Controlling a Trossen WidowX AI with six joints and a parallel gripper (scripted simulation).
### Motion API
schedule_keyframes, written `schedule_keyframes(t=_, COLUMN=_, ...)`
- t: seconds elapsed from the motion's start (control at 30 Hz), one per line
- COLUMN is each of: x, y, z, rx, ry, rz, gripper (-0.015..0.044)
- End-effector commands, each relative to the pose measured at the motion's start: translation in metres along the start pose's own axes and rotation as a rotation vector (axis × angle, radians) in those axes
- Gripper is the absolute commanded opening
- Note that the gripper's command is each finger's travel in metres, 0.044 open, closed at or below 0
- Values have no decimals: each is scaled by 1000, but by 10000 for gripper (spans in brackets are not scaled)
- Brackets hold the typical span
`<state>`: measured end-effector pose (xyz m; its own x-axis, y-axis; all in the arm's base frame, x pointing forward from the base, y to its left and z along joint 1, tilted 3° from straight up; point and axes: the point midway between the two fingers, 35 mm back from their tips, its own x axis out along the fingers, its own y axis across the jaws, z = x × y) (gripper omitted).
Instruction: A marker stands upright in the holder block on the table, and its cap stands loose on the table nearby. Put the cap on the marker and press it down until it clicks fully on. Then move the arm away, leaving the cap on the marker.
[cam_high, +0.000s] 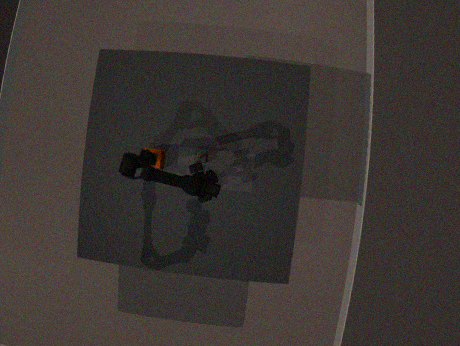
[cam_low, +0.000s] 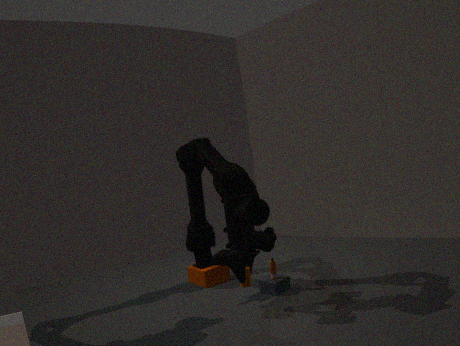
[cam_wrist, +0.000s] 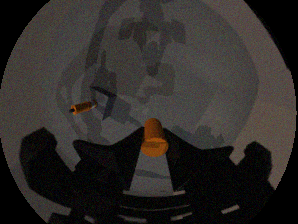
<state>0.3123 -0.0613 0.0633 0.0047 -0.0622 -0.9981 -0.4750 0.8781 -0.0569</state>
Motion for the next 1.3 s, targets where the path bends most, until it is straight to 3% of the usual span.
schedule_keyframes(t=0.0, x=-5, y=11, z=5, rx=5, ry=-4, rz=3, gripper=0)
schedule_keyframes(t=1.27, x=-50, y=134, z=24, rx=3, ry=-5, rz=12, gripper=0)
